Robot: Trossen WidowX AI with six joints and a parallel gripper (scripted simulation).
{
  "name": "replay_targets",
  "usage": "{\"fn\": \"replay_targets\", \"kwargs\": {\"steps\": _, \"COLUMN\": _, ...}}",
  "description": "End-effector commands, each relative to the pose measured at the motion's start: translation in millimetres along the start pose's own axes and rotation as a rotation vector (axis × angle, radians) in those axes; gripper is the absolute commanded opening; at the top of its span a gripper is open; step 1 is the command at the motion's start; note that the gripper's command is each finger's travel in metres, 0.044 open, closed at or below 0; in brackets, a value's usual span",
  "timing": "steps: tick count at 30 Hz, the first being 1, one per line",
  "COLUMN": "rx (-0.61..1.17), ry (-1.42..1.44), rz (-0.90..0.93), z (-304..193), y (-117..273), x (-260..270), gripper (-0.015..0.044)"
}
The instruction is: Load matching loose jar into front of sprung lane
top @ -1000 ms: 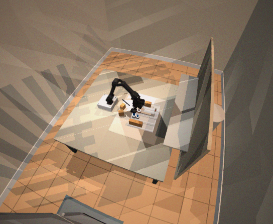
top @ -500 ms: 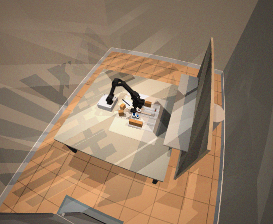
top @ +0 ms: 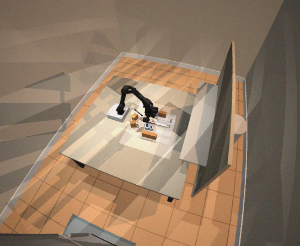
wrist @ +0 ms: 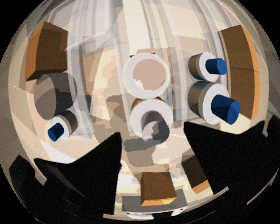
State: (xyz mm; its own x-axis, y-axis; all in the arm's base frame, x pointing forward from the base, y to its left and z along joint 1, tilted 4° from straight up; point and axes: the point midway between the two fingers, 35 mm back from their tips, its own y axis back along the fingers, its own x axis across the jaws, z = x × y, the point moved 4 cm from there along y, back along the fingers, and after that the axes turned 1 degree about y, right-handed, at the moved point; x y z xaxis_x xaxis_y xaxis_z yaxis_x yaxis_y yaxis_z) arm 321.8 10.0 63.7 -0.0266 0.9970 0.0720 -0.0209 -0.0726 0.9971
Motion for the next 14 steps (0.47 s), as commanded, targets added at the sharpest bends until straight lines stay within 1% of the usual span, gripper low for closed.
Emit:
{"fn": "replay_targets", "kwargs": {"steps": 1, "rx": 0.006, "ry": 0.000, "rz": -0.001, "z": -13.1, "y": -0.2, "x": -0.1, "gripper": 0.0307}}
{"fn": "replay_targets", "kwargs": {"steps": 14, "rx": 0.010, "ry": 0.000, "rz": -0.001, "z": -59.0, "y": -0.8, "x": 0.7, "gripper": 0.0307}}
